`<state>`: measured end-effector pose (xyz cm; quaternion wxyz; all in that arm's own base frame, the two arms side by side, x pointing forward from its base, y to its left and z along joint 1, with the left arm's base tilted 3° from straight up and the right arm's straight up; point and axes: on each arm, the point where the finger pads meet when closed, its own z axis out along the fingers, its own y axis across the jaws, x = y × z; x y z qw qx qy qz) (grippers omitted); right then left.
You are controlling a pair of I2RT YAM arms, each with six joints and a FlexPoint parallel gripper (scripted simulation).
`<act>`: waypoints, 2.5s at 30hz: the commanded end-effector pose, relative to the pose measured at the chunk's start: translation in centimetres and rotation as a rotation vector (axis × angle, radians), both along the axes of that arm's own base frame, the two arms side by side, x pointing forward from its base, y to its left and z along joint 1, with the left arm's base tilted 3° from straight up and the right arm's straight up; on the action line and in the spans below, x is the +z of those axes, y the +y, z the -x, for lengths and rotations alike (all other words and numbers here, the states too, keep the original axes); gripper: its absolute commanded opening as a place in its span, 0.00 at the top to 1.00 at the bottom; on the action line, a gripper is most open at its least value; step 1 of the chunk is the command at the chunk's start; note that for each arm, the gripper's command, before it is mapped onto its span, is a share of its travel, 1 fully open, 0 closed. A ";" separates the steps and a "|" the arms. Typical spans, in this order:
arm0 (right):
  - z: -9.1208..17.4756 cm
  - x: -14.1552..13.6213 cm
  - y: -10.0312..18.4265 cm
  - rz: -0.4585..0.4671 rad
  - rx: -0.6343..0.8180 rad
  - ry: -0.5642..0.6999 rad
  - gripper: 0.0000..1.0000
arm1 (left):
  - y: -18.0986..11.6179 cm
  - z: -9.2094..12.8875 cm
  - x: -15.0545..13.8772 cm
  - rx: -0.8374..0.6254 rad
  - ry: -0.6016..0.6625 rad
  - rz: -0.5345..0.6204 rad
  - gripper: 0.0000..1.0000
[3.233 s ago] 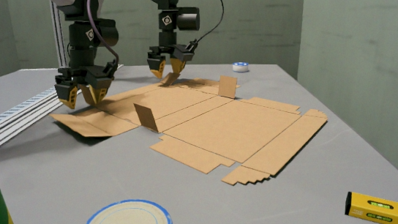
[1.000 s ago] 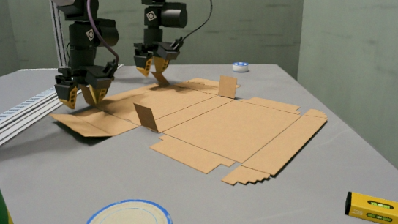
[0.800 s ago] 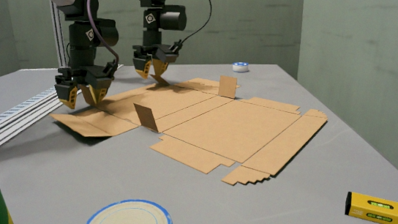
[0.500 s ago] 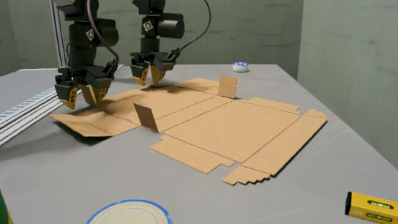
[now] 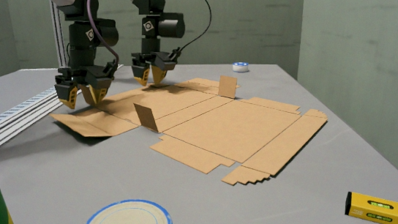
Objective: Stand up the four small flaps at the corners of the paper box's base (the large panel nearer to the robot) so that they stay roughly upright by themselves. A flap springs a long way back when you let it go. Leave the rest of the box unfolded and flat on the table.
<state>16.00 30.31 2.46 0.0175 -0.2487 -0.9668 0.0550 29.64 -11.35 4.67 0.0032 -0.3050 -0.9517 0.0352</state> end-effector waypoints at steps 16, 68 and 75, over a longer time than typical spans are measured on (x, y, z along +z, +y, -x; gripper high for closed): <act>0.1 -1.5 0.0 0.018 -0.001 0.011 0.23 | 1.5 -1.5 3.9 -0.002 0.000 0.014 0.50; 0.1 -1.5 0.0 0.018 -0.001 0.011 0.23 | 6.1 -4.2 3.0 -0.009 -0.031 -0.060 0.23; 0.1 -1.5 0.0 0.018 -0.001 0.011 0.23 | 6.2 -4.3 1.3 -0.007 -0.033 -0.066 0.23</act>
